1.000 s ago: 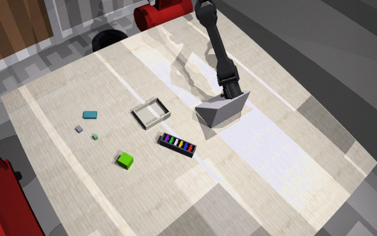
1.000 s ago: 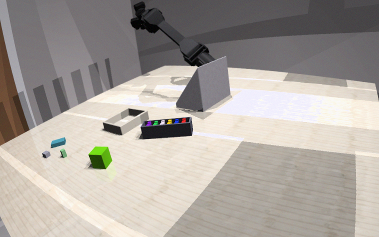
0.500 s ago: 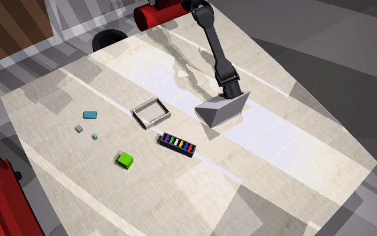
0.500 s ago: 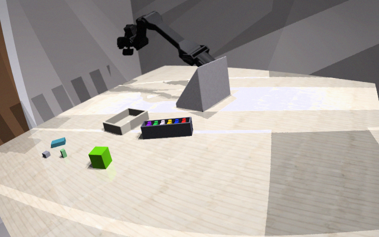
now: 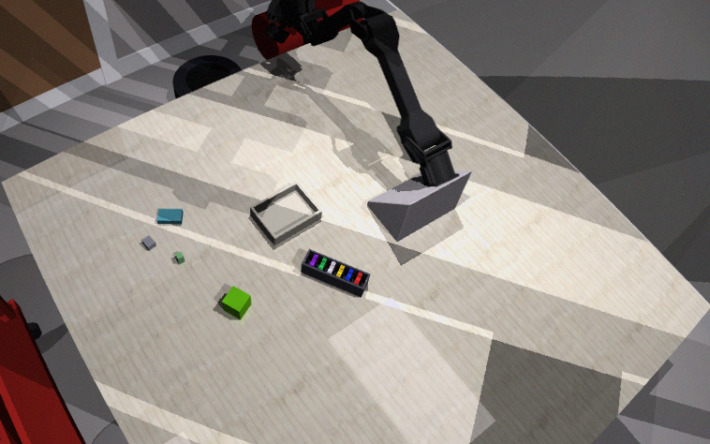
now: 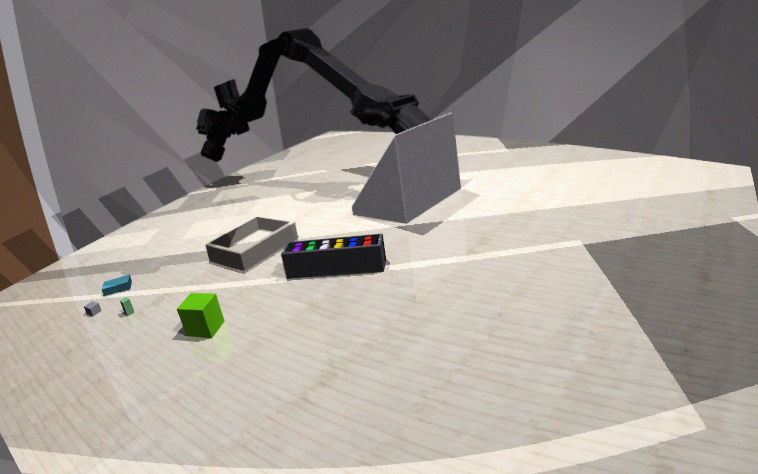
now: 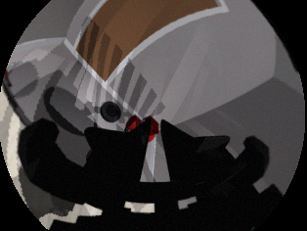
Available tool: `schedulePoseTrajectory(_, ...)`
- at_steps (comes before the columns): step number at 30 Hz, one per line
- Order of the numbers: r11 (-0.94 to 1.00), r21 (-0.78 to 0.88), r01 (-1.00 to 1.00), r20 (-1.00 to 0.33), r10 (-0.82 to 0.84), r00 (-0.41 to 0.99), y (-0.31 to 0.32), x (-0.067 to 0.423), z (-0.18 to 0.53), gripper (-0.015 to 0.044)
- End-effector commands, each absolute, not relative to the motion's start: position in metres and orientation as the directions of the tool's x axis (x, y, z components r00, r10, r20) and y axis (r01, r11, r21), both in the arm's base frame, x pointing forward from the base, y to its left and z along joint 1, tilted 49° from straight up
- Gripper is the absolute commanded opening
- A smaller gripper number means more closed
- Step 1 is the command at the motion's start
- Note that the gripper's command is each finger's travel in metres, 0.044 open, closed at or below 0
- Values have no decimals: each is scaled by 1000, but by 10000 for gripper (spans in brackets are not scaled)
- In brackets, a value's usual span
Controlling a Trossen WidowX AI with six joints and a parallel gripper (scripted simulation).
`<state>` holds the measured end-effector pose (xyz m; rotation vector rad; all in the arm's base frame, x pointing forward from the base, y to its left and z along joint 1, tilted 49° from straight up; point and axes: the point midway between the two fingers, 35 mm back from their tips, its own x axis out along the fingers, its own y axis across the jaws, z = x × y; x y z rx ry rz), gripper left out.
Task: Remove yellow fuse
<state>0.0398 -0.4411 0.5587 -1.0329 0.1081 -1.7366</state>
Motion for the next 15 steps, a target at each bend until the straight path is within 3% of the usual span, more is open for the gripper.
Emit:
schedulePoseTrajectory(1,-265,-531,805,489,-872,36,-451,98,528,74)
schedulePoseTrajectory(15,243,-533,811,168,-908,383,-416,280,429,74)
